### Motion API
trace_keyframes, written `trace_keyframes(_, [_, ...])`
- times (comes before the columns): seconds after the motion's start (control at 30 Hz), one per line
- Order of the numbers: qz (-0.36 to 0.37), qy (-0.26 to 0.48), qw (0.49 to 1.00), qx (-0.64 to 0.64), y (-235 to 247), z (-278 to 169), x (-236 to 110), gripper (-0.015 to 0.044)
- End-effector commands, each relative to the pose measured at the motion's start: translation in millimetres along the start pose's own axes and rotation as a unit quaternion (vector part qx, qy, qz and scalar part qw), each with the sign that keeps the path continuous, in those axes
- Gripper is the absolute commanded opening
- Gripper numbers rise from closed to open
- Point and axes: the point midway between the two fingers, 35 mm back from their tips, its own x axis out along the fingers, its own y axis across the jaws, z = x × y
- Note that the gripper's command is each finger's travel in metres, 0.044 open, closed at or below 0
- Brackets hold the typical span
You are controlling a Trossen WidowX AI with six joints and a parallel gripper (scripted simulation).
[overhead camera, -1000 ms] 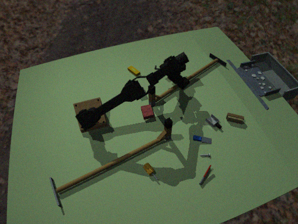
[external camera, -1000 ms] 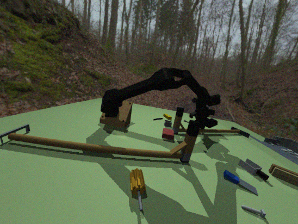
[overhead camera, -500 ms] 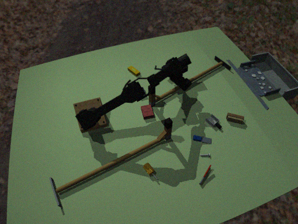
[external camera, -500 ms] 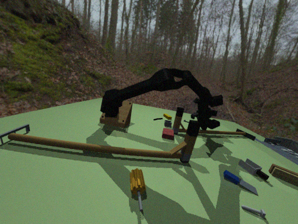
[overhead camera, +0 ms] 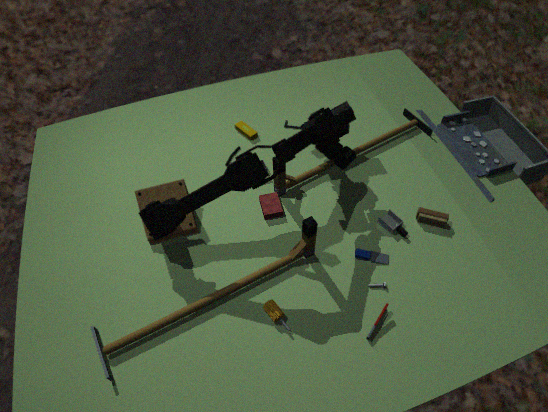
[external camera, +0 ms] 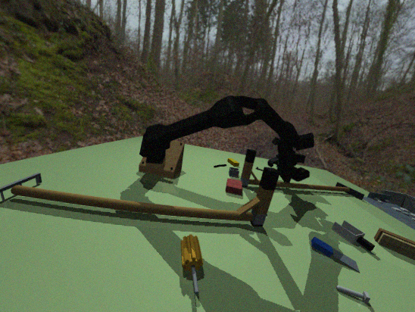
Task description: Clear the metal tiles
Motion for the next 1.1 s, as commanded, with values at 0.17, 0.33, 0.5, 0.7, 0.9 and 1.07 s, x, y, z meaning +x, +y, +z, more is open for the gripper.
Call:
trace_keyframes(0.17, [-0.003, 0.002, 1.0, 0.003, -14.4, -1.0, 3.0, 0.0])
trace_keyframes(0.33, [-0.001, -0.002, 1.0, 0.005, -6.7, 5.6, -7.6, 0.0])
trace_keyframes(0.5, [-0.003, -0.005, 1.0, 0.016, -6.6, 15.4, -24.4, 0.0])
trace_keyframes(0.7, [-0.005, -0.01, 1.0, 0.028, -6.3, 26.0, -45.3, 0.0])
trace_keyframes(0.9, [-0.007, -0.014, 0.999, 0.041, -5.8, 35.1, -66.9, 0.0])
trace_keyframes(1.07, [-0.008, -0.018, 0.999, 0.051, -5.3, 41.5, -85.3, 0.0])
